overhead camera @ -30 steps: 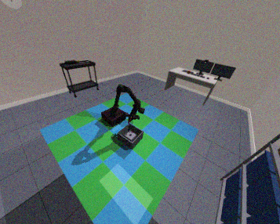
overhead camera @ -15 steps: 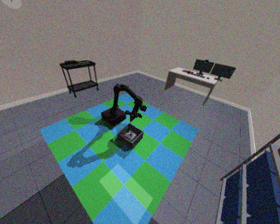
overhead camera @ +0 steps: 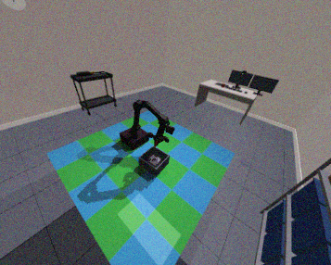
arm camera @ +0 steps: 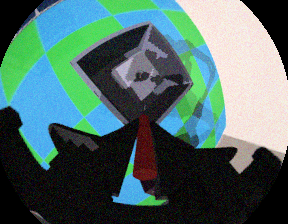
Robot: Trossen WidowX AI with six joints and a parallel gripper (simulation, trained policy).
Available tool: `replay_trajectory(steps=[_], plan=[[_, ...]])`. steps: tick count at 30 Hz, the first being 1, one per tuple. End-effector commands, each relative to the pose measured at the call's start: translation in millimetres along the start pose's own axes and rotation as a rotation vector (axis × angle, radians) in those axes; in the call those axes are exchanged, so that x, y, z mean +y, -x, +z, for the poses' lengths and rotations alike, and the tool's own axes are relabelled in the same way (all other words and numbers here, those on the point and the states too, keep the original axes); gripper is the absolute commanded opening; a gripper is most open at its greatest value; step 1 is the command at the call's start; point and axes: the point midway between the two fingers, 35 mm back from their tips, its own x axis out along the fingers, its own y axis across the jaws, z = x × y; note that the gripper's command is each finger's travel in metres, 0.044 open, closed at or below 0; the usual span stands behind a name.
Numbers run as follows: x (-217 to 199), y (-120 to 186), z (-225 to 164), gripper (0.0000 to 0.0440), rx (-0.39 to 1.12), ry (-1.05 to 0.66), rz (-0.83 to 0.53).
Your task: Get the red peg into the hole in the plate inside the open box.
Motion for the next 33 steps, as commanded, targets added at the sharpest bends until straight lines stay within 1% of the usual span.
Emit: replay_trajectory(steps=[1, 12, 20, 22, 27, 28, 32, 33], plan=[[0.3, -4.0, 17.8, 0.0, 0.0, -0.022, 0.012], [0.9, -31.9, 61.7, 0.0, 0.037, -0.037, 0.055], [8.2, -59.3, 77.5, 0.0001, 0.066, 0.005, 0.104], [9.4, -66.5, 76.9, 0.0023, 0.082, 0.023, 0.111], [12.0, -83.3, 74.1, 0.0141, 0.127, 0.06, 0.122], [12.8, -85.8, 74.7, 0.0155, 0.135, 0.062, 0.127], [16.2, -88.8, 84.5, 0.0159, 0.127, 0.106, 0.149], [17.7, -89.0, 86.6, 0.0178, 0.128, 0.111, 0.156]])
